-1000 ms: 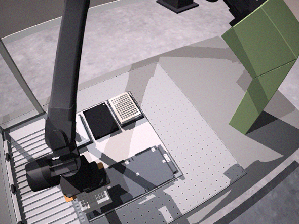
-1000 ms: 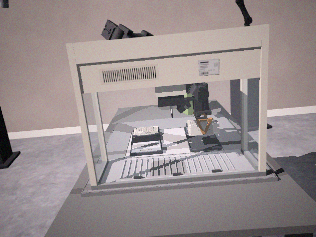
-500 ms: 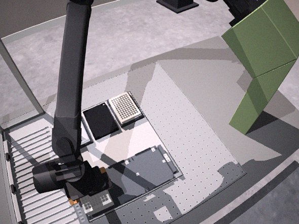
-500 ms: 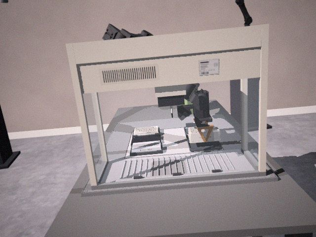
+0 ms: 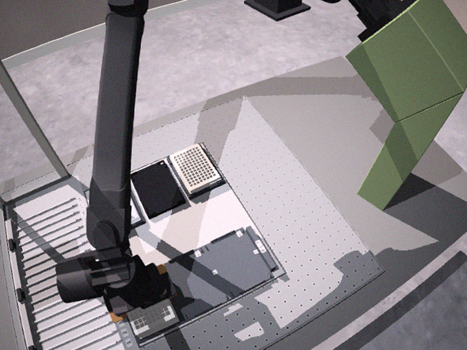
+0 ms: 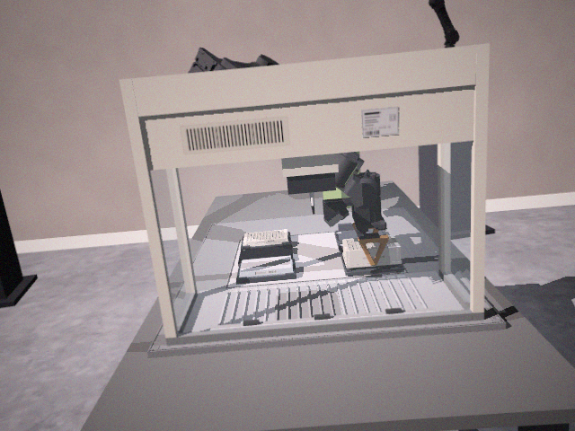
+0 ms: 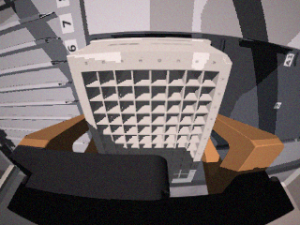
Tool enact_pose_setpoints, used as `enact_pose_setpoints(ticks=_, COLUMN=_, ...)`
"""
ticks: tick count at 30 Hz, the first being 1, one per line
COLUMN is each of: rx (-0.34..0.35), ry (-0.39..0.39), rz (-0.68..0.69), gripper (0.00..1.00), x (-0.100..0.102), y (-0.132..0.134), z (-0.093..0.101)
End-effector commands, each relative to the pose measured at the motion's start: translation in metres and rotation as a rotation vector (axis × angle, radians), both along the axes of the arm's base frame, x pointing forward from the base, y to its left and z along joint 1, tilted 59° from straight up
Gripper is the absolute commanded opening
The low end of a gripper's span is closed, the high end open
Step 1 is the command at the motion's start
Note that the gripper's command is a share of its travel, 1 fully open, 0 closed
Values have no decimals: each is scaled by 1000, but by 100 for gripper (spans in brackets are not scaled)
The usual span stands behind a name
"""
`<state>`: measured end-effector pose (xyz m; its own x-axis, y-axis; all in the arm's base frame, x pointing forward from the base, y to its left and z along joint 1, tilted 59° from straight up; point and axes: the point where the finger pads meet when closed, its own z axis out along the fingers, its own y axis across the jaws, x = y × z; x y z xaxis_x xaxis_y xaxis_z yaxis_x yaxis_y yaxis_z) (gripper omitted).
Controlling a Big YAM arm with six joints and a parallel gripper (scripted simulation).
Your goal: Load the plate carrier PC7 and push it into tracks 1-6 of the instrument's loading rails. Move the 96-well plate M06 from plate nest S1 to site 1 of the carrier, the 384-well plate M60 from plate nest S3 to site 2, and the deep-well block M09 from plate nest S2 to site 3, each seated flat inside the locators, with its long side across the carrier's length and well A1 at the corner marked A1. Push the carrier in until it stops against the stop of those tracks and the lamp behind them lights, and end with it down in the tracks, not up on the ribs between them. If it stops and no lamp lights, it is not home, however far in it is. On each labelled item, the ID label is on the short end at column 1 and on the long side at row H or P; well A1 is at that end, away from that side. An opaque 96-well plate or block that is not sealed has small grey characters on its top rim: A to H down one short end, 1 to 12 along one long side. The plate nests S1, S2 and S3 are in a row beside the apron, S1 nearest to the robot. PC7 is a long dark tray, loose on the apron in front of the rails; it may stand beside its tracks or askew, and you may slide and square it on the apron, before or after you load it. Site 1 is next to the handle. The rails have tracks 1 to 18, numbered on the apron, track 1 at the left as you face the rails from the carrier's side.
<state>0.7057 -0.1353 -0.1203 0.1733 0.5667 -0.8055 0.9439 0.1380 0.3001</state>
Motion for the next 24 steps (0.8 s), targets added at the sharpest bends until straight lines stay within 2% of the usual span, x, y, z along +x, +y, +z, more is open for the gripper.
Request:
enact_pose_setpoints(ticks=1, rx=-4, ry=-19, rz=53, gripper=0, x=13, y=33, z=14)
enact_pose_setpoints(ticks=15, rx=-4, ry=-14, rz=53, gripper=0, x=10, y=32, z=11)
enact_pose_setpoints(ticks=24, rx=-3, ry=-1, rz=42, gripper=0, x=5, y=22, z=0)
